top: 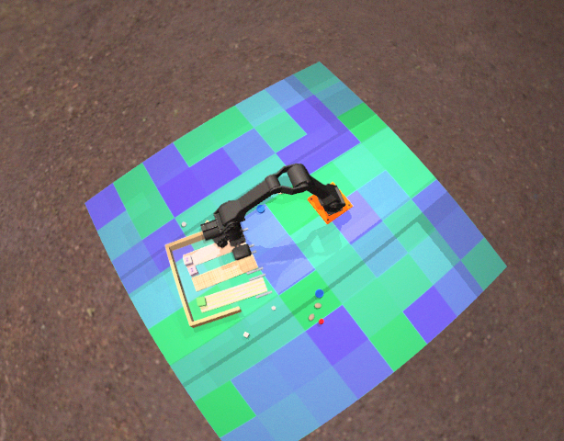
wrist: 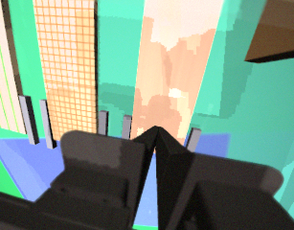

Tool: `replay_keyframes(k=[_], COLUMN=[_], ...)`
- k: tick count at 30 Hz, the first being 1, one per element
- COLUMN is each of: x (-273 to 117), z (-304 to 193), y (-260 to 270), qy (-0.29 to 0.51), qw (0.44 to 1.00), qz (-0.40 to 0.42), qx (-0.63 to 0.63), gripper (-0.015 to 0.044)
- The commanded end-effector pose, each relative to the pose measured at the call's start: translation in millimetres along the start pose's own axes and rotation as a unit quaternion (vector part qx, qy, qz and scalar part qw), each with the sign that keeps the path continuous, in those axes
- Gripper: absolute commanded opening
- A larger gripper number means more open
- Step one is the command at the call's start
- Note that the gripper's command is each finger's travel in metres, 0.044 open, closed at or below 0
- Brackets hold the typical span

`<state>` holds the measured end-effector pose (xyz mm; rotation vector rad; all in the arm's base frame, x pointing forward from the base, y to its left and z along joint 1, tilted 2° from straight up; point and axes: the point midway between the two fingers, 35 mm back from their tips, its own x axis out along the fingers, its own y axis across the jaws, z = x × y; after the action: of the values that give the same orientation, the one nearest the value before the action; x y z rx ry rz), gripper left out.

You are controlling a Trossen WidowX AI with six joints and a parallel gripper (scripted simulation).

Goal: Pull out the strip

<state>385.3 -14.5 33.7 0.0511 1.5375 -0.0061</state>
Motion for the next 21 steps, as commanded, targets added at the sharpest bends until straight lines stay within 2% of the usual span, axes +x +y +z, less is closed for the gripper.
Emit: replay_keyframes(k=[1, 21], x=[4, 5], z=[-11, -42], y=[0, 0], qy=[0.01, 0.011], qw=[1.0, 1.0], qz=[-0.002, -0.002], qx=[-0.002, -0.002], gripper=[0.0, 0.0])
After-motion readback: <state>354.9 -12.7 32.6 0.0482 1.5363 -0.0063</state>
